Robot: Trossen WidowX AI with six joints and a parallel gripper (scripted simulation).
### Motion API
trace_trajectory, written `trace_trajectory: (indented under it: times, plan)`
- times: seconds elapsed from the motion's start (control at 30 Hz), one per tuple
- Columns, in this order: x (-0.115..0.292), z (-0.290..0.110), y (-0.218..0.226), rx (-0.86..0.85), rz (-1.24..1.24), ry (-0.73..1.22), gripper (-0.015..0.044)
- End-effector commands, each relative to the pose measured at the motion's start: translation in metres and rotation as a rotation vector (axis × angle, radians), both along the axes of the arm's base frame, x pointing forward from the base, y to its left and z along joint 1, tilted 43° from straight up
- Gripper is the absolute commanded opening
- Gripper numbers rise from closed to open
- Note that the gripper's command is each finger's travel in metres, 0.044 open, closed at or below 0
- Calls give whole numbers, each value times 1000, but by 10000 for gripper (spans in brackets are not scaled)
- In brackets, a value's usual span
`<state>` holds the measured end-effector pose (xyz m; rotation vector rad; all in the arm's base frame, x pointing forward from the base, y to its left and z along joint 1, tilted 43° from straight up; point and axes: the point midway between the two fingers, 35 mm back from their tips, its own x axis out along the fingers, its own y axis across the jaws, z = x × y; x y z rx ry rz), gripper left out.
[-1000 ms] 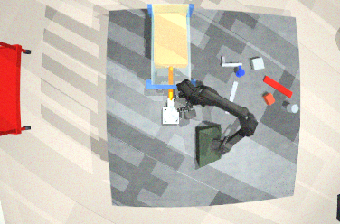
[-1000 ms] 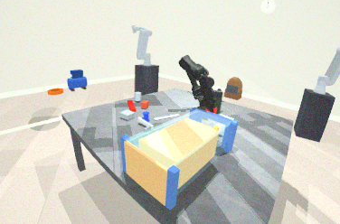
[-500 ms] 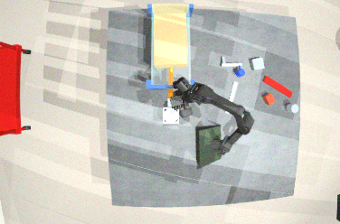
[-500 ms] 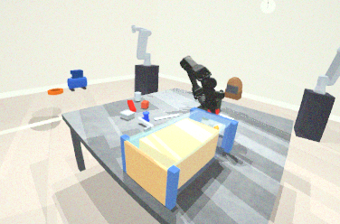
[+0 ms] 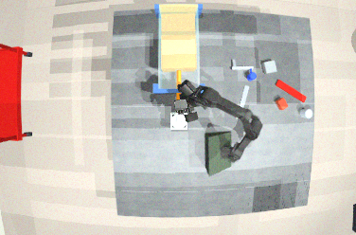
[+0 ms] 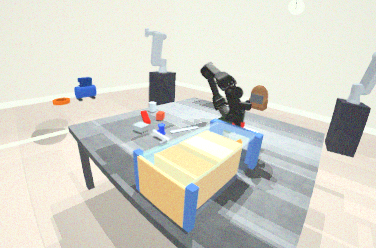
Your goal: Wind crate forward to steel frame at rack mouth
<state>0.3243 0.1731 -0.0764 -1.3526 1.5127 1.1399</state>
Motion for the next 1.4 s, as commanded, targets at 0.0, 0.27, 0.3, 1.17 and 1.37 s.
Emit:
trace_trajectory:
  times: [0.0,0.27,0.3,1.17,1.37]
  plan:
    - [4,-9,7,7,-2,-8,0]
    - [6,-16,15,8,-2,-9,0]
    - [7,-17,16,8,-2,-9,0]
    - [6,-38,41,10,-2,-9,0]
    - [4,-42,47,10,-2,-9,0]
